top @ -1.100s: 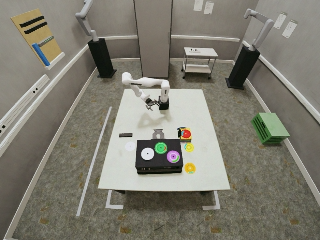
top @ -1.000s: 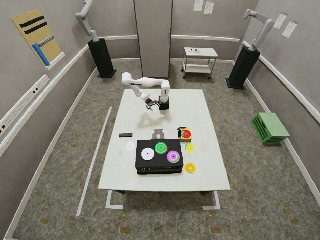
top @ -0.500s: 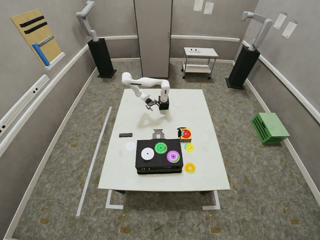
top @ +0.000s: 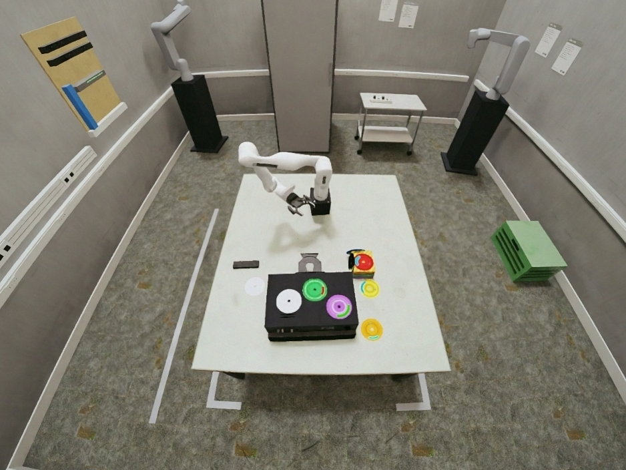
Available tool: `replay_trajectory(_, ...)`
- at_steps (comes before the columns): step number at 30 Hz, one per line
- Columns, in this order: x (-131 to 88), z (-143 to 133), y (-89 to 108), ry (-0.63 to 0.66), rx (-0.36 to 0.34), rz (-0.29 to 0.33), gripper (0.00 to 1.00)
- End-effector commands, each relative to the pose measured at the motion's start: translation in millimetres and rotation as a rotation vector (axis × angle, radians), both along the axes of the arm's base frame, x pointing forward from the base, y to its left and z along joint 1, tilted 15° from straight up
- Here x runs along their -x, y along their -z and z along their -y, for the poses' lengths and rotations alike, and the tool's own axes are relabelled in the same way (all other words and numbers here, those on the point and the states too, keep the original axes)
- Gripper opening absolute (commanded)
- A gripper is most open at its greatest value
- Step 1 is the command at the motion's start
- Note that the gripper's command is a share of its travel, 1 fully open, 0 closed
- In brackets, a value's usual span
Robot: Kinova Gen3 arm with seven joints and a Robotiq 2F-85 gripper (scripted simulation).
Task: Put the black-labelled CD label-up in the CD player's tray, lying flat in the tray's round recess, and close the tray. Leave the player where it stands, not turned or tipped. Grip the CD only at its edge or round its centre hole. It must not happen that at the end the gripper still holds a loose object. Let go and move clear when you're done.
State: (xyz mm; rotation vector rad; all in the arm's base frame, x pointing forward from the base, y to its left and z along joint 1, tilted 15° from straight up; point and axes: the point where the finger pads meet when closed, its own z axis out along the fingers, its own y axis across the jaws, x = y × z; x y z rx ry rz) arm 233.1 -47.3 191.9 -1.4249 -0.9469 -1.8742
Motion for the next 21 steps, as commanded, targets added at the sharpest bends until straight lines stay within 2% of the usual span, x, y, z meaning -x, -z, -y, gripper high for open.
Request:
replay_trajectory(1,0,-5,-0.9,-0.027,0.020,0.015,1.00)
replay_trajectory(5,9,-23,1.3,-0.127,0.091,0.088,1.00)
replay_trajectory(8,19,-38,4.6,-0.226,0.157,0.166,1.00)
replay_trajectory(12,36,-58,12.3,-0.390,0.256,0.306,1.00)
replay_trajectory(16,58,-73,24.9,-0.574,0.350,0.481,1.00)
replay_trajectory(18,58,-73,24.9,-0.574,0.350,0.481,1.00)
replay_trajectory(20,69,-78,33.2,-0.697,0.403,0.603,1.00)
replay_trajectory(21,69,-78,33.2,-0.697,0.403,0.603,1.00)
